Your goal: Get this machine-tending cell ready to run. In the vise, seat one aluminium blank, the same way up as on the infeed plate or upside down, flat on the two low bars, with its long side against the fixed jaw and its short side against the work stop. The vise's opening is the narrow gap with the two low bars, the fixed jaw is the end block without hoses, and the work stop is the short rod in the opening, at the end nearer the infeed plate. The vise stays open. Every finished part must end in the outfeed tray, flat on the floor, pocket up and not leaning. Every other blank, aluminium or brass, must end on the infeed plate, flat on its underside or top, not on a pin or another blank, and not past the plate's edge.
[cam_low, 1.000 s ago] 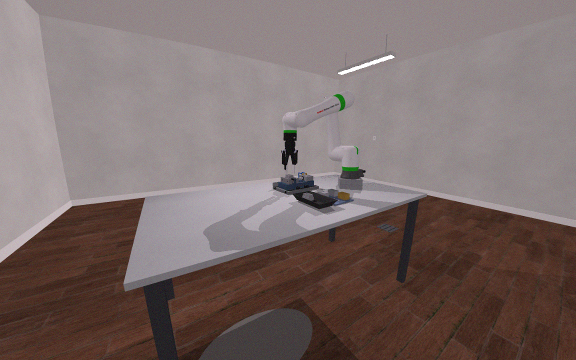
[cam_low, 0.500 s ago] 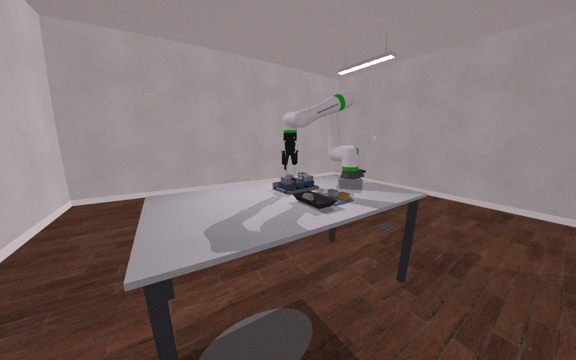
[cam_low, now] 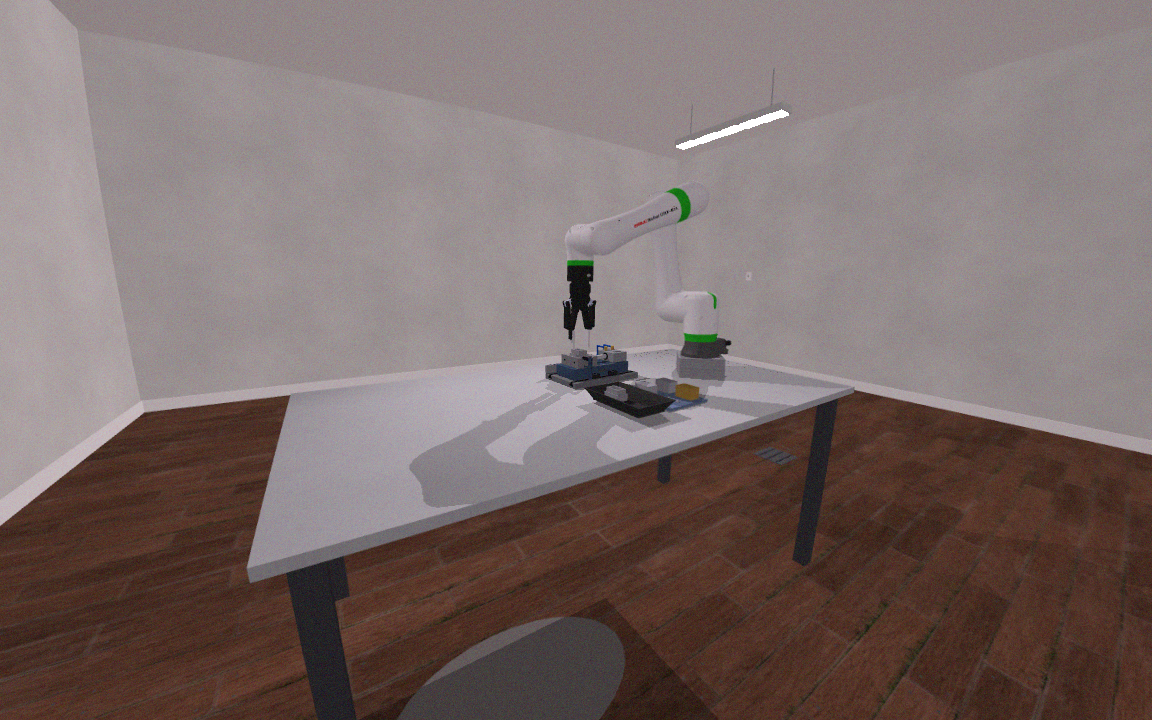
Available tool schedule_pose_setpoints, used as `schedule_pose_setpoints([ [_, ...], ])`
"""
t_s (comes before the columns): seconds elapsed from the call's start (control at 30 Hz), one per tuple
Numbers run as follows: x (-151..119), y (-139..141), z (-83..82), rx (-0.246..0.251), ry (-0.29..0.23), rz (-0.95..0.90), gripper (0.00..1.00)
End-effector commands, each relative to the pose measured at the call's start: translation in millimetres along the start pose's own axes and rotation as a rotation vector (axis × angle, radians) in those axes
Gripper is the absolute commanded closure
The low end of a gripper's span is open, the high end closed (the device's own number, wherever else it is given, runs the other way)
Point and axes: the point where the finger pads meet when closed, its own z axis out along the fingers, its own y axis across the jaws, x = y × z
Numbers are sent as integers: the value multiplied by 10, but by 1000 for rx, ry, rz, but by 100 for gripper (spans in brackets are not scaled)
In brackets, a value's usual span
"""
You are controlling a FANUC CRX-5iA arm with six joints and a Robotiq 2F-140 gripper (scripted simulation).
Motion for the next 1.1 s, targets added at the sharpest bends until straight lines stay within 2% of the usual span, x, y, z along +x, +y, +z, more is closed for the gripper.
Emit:
schedule_pose_setpoints([
  [0.0, -1, 2, -2, 0, 0, 0, 60],
  [1.07, -1, 2, 37, 0, 0, 0, 60],
])
